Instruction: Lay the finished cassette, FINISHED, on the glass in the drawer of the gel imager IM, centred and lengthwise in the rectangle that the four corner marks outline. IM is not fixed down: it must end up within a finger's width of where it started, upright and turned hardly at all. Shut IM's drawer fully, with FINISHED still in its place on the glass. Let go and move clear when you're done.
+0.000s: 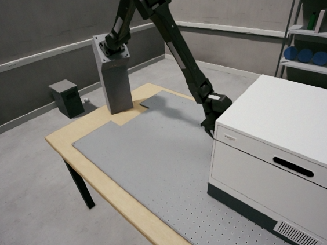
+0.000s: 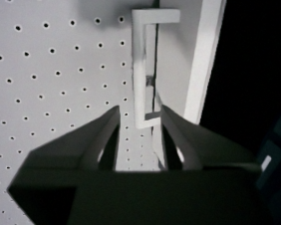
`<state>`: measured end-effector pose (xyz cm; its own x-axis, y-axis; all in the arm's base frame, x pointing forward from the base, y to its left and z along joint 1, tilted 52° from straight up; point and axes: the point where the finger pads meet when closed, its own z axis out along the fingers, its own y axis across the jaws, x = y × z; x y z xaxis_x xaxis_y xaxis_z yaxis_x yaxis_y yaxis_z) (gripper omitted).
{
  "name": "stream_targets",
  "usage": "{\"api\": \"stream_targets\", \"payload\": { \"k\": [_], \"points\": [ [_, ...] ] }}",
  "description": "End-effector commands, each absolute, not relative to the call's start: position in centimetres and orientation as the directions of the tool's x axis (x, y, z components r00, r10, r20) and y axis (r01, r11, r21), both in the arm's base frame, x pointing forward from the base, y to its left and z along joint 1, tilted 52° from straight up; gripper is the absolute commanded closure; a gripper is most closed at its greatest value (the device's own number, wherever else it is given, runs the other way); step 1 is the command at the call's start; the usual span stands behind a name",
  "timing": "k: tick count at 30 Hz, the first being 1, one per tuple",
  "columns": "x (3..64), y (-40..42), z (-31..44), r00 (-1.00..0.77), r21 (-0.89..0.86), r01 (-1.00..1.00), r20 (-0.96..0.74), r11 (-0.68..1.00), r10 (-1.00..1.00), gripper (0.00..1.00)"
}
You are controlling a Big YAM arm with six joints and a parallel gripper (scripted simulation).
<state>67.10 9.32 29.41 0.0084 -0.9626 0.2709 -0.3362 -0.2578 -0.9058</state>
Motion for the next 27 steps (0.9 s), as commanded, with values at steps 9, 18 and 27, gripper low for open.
{"api": "stream_targets", "payload": {
  "k": [9,18,27],
  "points": [
    [65.5,10.0,30.7,-0.001,-0.921,-0.325,0.227,-0.215,-0.974,0.0],
    [61.8,9.3,28.2,-0.097,-0.93,-0.364,-0.022,0.056,-0.995,0.0],
    [59.0,8.6,26.0,-0.184,-0.893,-0.376,-0.189,0.247,-0.965,0.0]
  ]
}}
